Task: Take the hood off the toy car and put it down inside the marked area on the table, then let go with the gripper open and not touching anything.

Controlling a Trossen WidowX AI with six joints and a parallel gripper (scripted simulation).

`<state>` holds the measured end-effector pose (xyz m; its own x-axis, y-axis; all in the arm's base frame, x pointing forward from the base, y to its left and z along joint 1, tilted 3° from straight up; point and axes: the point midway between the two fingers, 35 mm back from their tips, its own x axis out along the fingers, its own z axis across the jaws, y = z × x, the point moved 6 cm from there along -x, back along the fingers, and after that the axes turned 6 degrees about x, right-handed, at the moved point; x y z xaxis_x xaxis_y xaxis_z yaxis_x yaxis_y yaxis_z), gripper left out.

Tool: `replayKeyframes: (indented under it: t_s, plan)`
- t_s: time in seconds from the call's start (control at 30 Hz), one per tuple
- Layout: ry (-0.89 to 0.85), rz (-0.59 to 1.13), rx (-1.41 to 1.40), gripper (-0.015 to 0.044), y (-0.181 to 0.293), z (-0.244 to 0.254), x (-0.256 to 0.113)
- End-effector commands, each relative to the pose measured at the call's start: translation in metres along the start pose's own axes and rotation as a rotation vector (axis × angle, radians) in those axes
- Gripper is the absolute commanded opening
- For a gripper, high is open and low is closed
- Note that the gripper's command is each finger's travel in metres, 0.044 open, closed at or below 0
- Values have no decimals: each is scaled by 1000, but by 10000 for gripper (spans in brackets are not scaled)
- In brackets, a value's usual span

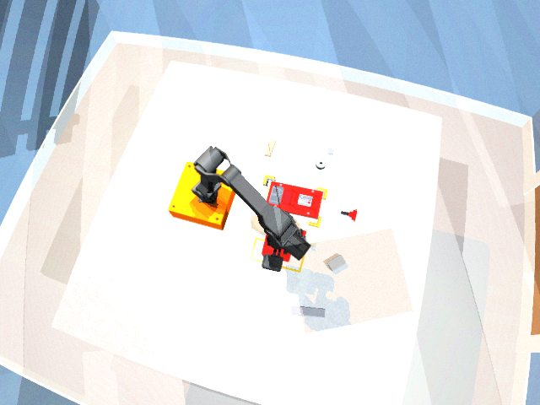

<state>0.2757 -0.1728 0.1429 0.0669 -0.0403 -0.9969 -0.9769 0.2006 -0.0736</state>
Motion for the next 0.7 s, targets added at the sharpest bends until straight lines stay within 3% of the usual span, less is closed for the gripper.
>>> replayKeyframes:
  t_s: [0.0, 0.67]
  plan:
    - [-2, -3, -3, 0, 0, 0, 2]
    - [-2, -3, -3, 0, -1, 0, 15]
